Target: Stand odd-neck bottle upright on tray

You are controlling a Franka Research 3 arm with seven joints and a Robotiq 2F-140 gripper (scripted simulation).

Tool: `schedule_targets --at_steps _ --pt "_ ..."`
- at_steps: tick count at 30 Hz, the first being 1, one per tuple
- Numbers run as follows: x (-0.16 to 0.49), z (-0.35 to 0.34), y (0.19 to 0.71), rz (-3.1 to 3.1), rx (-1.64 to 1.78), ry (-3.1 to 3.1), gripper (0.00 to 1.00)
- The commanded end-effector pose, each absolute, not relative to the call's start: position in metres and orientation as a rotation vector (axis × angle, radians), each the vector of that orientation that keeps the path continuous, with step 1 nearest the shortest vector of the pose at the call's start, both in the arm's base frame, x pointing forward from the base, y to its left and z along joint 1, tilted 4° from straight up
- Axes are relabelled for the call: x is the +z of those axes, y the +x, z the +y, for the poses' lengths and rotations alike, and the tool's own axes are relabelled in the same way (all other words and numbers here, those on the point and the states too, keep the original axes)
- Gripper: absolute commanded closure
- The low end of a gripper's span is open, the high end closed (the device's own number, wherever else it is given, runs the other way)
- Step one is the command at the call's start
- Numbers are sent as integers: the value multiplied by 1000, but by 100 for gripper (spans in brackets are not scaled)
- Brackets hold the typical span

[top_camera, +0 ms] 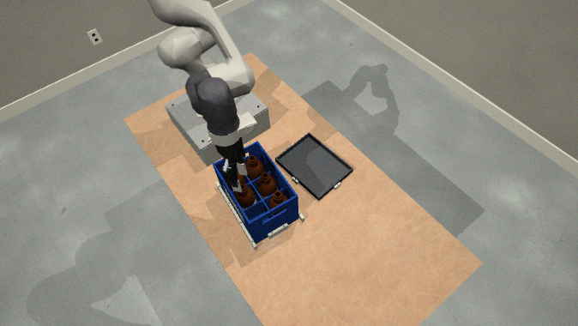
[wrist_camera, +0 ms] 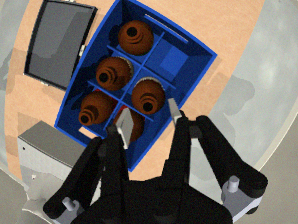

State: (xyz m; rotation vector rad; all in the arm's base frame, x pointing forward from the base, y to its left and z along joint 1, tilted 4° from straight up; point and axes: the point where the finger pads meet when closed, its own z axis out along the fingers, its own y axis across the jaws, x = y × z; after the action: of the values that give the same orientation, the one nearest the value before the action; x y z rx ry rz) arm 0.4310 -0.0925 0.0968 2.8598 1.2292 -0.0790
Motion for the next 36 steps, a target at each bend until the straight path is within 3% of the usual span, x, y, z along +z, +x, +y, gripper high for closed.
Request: schedule_targets --at_steps 1,16,17,36 --pt "105 -92 424 1212 -113 2873 56" --pt "120 -92 425 1212 -113 2873 56" --pt "120 -92 425 1212 -113 2873 90" --pt "120 -92 425 1212 -113 2873 90"
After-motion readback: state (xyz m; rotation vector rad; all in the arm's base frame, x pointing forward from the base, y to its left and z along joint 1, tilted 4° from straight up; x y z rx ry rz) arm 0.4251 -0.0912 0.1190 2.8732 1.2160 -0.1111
